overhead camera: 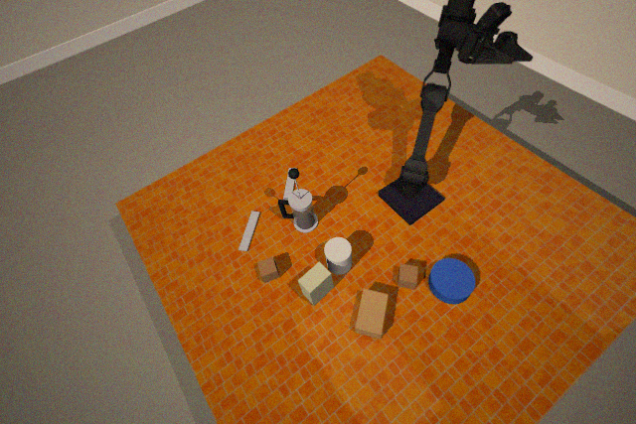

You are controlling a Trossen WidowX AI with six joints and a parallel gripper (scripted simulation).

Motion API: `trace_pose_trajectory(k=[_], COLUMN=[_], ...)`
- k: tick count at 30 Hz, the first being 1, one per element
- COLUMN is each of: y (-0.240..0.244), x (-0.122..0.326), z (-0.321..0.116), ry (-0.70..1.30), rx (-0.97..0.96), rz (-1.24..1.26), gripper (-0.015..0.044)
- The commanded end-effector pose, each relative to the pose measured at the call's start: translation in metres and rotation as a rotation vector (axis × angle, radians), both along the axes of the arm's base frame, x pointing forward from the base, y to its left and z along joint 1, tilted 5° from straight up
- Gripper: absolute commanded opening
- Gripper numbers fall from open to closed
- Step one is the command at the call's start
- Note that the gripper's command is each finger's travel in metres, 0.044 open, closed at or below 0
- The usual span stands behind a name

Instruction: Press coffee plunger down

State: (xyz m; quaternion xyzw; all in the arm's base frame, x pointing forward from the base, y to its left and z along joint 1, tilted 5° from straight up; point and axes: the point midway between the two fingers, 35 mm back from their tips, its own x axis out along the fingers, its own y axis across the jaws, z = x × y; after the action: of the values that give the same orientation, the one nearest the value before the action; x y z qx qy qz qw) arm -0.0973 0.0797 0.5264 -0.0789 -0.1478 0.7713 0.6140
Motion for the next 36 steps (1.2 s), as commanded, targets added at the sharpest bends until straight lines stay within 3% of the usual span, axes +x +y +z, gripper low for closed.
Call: trace_pose_trajectory(k=[1, 11, 22, 31, 36], y=[0.041, 0.066, -0.008, -0.122, -0.131], x=[0.062, 0.223, 0.366, 0.427, 0.429], z=[-0.007, -0.044, -0.115, -0.189, -0.203], ry=[0.111, 0.326, 0.571, 0.771, 0.786], rx=[-0.069, -0.167, -0.245, -0.301, -0.306], rz=[-0.226, -0.812, -1.424, -1.942, -1.98], gripper=[0.044, 0.044, 0.044, 0.044, 0.044])
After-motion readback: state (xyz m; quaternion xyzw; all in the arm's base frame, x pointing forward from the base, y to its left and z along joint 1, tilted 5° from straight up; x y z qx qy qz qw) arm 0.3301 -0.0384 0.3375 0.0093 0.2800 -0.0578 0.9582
